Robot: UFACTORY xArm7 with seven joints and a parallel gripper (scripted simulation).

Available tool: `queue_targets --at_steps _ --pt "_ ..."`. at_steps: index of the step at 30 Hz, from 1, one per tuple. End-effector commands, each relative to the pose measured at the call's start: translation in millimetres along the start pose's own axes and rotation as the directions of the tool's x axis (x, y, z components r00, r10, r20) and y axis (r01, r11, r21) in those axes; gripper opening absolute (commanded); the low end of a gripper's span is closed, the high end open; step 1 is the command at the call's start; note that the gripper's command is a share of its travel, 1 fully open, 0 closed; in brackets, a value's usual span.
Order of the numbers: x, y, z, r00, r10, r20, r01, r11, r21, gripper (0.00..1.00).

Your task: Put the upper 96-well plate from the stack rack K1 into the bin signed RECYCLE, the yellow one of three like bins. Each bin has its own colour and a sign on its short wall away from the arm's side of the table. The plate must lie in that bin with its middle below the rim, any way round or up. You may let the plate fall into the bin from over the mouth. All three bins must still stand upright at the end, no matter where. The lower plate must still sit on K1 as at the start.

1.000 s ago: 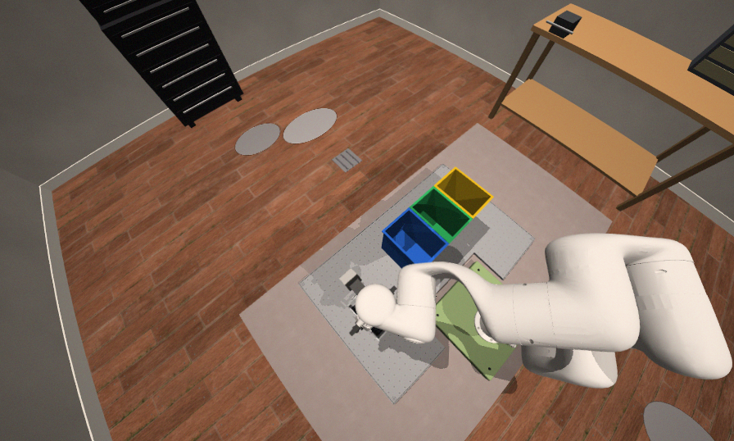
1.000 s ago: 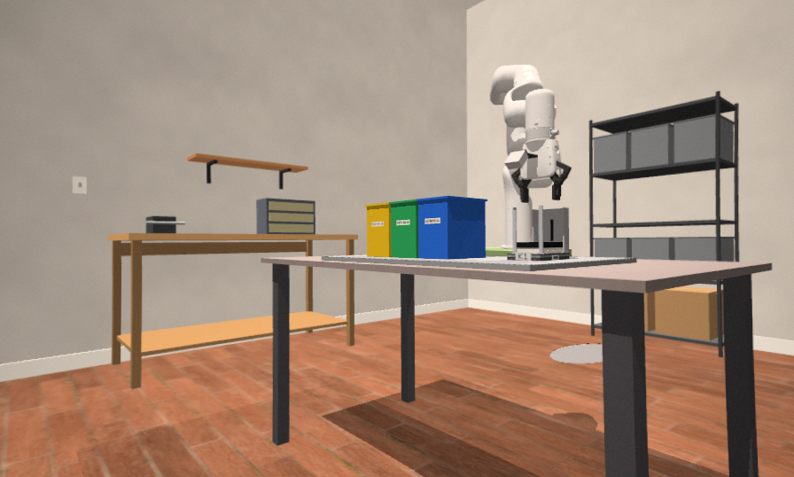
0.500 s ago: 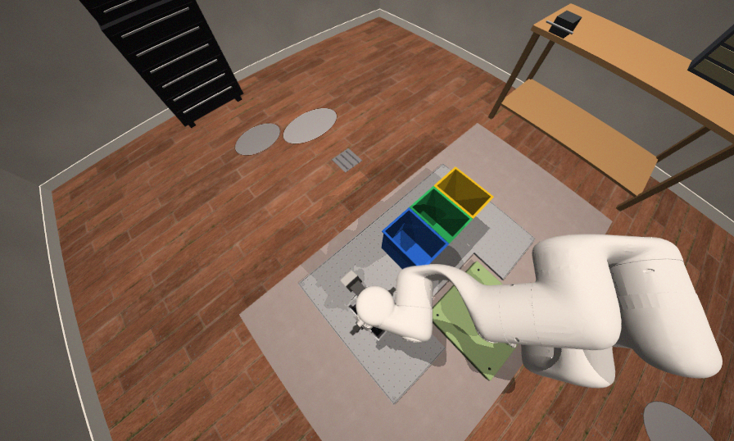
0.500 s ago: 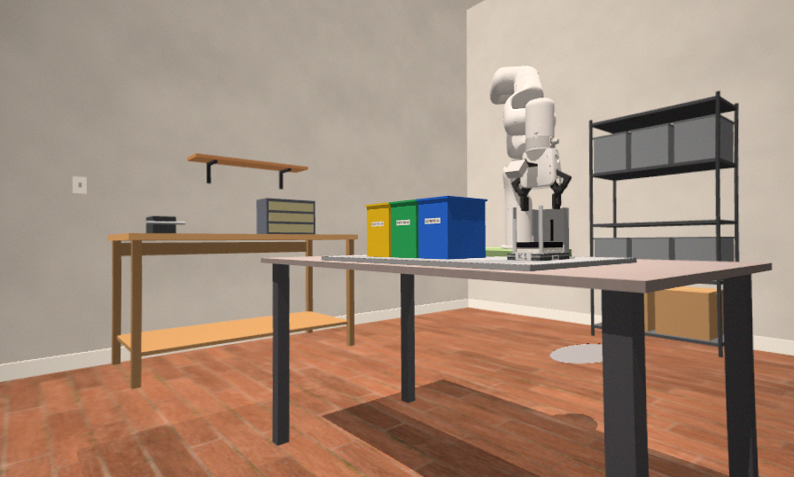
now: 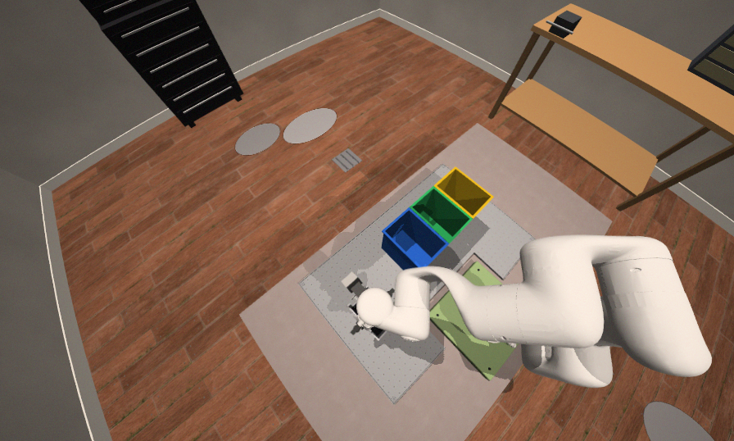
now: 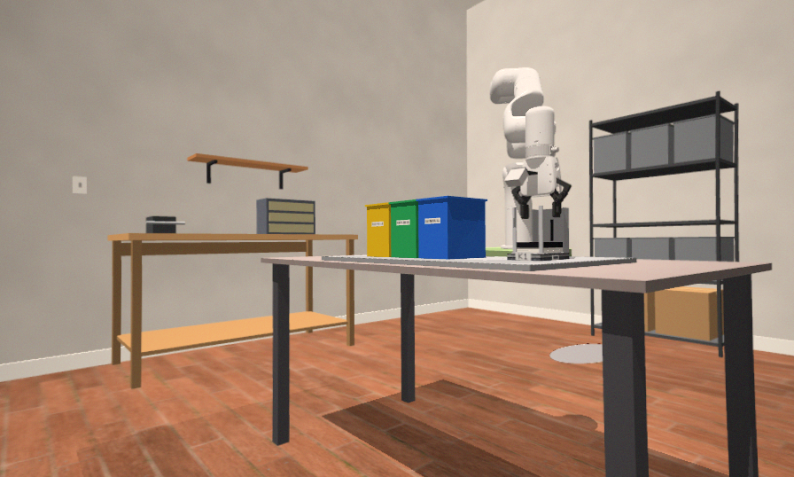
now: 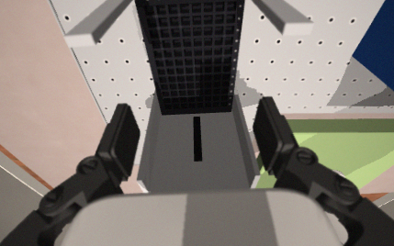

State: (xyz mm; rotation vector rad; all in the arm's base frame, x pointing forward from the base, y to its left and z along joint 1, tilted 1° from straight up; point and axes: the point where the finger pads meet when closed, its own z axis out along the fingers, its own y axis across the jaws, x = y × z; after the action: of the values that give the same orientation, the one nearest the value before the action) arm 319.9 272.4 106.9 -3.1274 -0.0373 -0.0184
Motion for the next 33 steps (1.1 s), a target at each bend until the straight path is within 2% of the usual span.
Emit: queue_targets --at_steps 1,33 --pt "1.3 -1.0 2.7 1.0 0.0 -0.004 0.0 1.0 0.003 1.0" --pt "1.3 -1.0 50.2 1.0 0.0 -0.003 0.0 1.0 0.003 1.0"
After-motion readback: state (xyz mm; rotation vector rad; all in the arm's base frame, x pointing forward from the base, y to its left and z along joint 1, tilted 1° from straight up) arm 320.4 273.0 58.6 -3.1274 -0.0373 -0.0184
